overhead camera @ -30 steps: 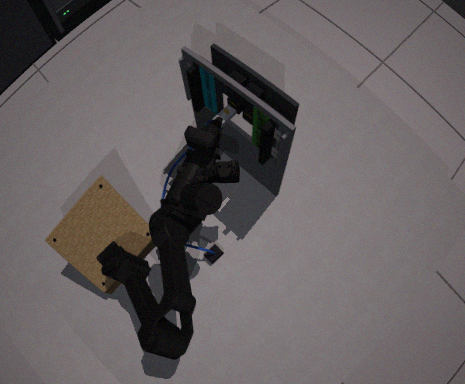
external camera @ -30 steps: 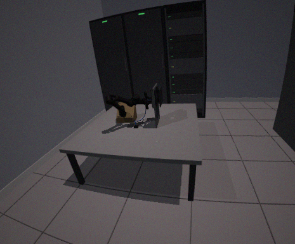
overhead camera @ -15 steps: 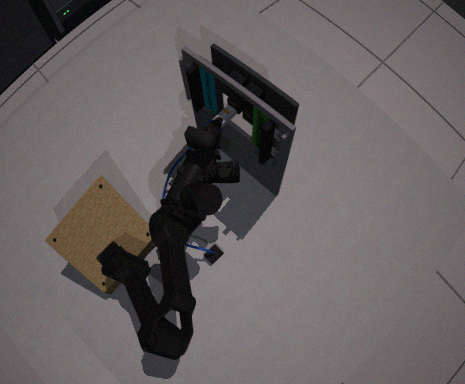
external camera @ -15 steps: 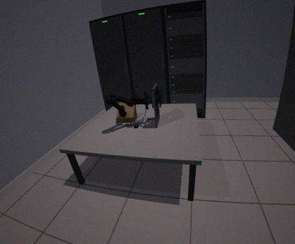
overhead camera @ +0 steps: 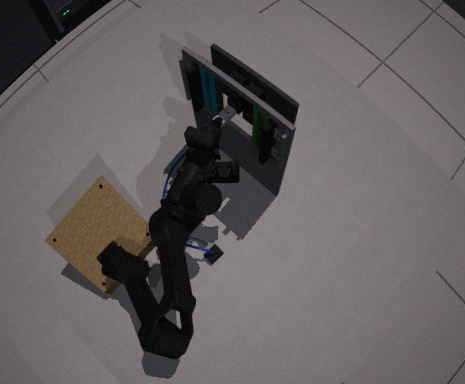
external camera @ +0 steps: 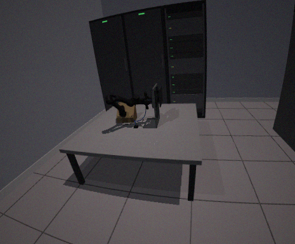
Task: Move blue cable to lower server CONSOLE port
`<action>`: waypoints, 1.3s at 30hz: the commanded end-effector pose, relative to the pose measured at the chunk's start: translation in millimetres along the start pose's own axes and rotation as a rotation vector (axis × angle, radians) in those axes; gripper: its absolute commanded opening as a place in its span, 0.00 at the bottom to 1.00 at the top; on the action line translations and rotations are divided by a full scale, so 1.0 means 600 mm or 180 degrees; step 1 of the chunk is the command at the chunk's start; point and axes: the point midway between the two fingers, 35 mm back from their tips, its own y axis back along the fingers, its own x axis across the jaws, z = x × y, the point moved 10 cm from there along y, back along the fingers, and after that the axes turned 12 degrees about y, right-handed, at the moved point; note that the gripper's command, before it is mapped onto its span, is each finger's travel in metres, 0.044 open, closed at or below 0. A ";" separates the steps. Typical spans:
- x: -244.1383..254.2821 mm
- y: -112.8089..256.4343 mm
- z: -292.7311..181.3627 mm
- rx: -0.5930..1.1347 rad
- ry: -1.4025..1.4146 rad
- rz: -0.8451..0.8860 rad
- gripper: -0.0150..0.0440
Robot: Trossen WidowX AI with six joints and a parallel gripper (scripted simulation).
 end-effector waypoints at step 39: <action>-0.002 -0.017 0.003 0.0007 0.0008 0.0034 0.25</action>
